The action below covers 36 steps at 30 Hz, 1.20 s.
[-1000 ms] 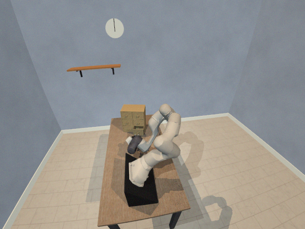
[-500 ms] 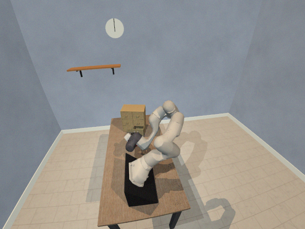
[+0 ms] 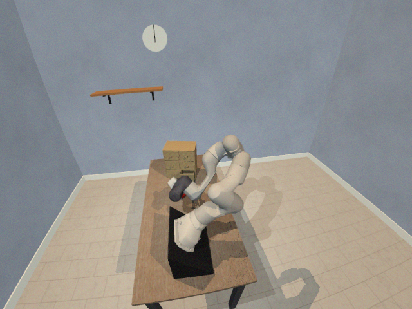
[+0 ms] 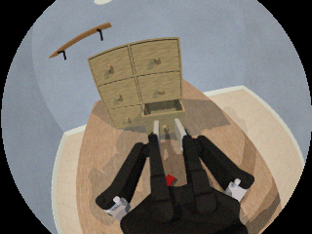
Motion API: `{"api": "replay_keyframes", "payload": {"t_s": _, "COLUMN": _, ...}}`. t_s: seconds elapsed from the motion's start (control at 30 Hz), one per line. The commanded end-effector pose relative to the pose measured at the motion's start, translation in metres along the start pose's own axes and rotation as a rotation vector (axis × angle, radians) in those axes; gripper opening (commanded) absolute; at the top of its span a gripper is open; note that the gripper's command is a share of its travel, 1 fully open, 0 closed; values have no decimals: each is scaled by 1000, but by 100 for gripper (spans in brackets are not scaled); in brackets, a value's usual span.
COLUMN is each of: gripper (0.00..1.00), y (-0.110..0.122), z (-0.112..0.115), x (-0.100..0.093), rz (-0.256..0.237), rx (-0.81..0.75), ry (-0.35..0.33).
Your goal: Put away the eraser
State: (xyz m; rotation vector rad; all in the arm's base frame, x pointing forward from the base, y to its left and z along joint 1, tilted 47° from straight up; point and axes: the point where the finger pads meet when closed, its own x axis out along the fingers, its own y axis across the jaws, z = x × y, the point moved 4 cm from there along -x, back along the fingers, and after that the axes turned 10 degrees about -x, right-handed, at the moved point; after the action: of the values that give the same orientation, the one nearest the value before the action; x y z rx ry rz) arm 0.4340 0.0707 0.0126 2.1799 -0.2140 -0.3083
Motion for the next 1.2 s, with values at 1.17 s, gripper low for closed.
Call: {"api": "replay_keyframes", "payload": {"t_s": 1.17, "gripper": 20, "y": 9, "z": -61, "x": -79, "rz": -142, "rx": -26, "ry": -857}}
